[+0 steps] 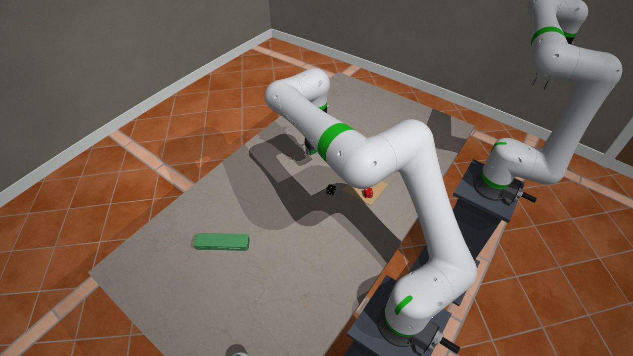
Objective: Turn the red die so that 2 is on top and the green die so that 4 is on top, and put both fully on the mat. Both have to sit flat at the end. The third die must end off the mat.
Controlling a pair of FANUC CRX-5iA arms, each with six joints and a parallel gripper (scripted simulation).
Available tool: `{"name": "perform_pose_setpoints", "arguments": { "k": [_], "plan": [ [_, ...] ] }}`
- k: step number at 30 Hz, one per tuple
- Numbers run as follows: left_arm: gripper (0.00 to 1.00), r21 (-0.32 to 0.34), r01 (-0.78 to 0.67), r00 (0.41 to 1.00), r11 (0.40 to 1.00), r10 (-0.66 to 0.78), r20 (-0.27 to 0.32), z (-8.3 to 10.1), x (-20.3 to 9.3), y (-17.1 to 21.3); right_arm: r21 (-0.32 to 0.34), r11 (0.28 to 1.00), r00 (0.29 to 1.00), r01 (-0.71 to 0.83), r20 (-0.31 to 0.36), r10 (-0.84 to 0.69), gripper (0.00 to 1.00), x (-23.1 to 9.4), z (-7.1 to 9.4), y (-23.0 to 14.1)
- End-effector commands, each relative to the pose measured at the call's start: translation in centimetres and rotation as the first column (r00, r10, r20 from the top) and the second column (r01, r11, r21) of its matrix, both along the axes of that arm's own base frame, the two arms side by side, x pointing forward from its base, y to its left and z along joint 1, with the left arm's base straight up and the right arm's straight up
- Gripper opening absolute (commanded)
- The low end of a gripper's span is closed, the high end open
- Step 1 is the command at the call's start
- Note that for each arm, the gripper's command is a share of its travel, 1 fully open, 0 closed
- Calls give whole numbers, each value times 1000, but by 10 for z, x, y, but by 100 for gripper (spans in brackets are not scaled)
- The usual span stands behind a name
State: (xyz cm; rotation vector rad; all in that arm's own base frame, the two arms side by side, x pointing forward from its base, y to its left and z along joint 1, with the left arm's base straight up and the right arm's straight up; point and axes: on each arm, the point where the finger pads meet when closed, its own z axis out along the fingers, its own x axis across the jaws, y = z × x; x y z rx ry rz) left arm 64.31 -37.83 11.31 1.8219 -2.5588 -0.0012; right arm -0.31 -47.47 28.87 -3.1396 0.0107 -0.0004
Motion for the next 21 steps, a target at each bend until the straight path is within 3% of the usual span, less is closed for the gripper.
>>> {"name": "perform_pose_setpoints", "arguments": {
  "k": [1, 16, 21],
  "plan": [
    [57, 0, 0, 1000, 1000, 0, 1, 6, 1, 0, -2, 1000, 1000, 0, 0, 0, 100, 0, 1, 0],
    [57, 0, -63, 998, 998, 63, 1, 7, -10, -7, -2, 1000, 1000, 0, 0, 0, 100, 0, 1, 0],
    [57, 0, -267, 964, 964, 267, 1, 10, -47, -28, -2, 1000, 1000, 0, 0, 0, 100, 0, 1, 0]
  ]
}}
